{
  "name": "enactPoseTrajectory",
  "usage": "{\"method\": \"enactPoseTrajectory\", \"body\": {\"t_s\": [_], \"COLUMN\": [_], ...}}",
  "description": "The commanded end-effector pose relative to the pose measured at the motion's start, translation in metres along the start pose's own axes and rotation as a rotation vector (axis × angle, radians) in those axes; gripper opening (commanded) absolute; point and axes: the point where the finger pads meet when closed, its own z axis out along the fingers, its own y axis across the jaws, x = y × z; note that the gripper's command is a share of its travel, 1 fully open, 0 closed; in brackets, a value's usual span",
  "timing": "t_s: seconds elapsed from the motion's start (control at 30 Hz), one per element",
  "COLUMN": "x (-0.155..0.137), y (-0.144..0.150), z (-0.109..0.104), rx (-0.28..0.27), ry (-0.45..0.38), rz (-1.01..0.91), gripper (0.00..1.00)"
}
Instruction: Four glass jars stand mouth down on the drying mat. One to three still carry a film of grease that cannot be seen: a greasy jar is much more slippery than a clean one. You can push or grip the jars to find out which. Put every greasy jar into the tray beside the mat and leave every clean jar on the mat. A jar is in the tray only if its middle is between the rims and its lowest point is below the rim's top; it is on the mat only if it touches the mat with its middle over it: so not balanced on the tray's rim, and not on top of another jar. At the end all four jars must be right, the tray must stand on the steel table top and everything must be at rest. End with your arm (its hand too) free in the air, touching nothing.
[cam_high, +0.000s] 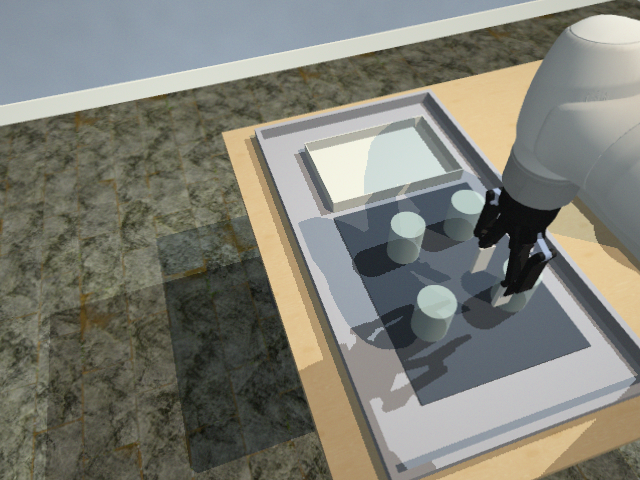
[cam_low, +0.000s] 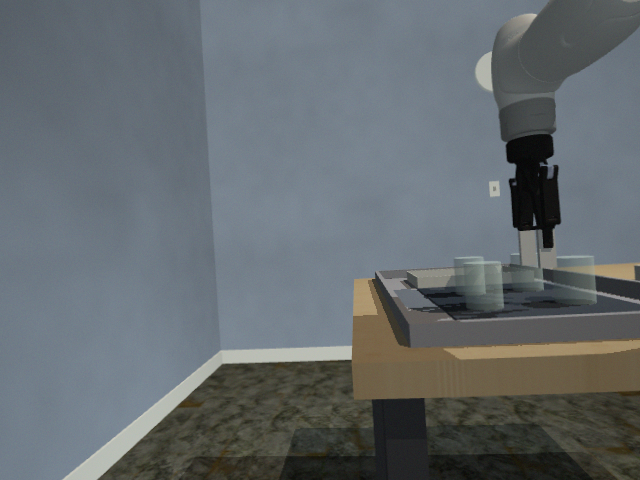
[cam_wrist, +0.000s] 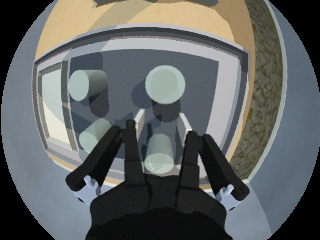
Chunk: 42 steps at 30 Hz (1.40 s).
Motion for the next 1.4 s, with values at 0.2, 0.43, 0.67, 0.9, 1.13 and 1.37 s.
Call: {"method": "enactPoseTrajectory", "body": {"t_s": [0.2, 0.43, 0.67, 0.9, 1.13, 1.37], "x": [0.000, 0.000, 0.000, 0.000, -0.025, -0.083], "y": [0.000, 0.000, 0.000, 0.000, 0.001, 0.005], "z": [0.000, 0.000, -0.008, -0.061, -0.076, -0.076], "rx": [0.000, 0.000, 0.000, 0.000, 0.000, 0.000], "ry": [0.000, 0.000, 0.000, 0.000, 0.000, 0.000], "rz": [0.000, 0.000, 0.000, 0.000, 0.000, 0.000], "gripper": [1.00, 1.00, 1.00, 1.00, 1.00, 1.00]}}
